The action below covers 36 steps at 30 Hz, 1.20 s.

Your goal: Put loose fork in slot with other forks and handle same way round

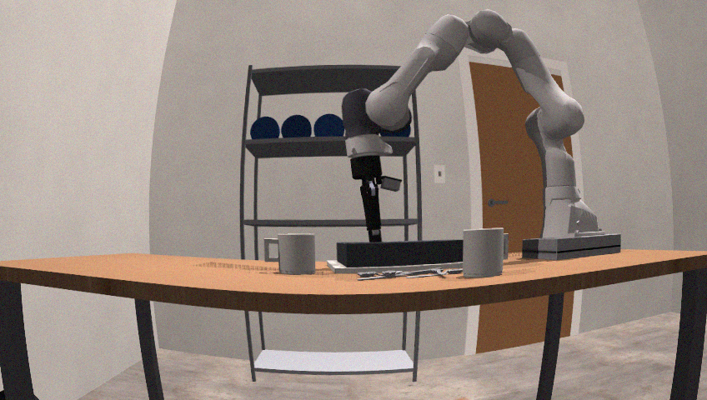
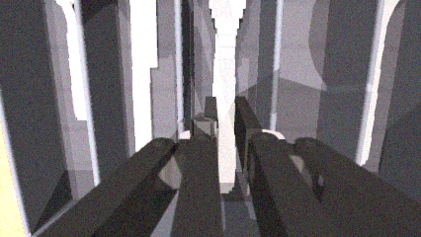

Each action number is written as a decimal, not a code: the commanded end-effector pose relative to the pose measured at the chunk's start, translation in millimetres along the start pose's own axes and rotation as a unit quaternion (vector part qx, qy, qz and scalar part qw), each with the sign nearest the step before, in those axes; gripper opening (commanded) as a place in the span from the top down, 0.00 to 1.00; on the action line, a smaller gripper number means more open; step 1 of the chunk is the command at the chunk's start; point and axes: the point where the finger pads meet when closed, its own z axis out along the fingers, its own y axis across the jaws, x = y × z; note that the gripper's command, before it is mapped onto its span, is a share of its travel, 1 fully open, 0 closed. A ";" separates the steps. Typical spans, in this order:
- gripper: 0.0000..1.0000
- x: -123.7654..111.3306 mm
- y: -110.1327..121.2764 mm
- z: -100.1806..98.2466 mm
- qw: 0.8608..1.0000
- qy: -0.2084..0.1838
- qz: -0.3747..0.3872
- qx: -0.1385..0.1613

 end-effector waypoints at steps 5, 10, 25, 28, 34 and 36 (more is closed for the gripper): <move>0.86 -0.1 0.0 2.5 1.000 0.000 -0.002 0.000; 0.86 -0.1 0.0 2.5 1.000 0.000 -0.002 0.000; 0.76 -0.1 0.0 2.5 1.000 0.000 -0.002 0.000; 0.76 -0.1 0.0 2.5 1.000 0.000 -0.002 0.000; 0.76 -0.1 0.0 2.5 1.000 0.000 -0.002 0.000; 0.76 -0.1 0.0 2.5 1.000 0.000 -0.002 0.000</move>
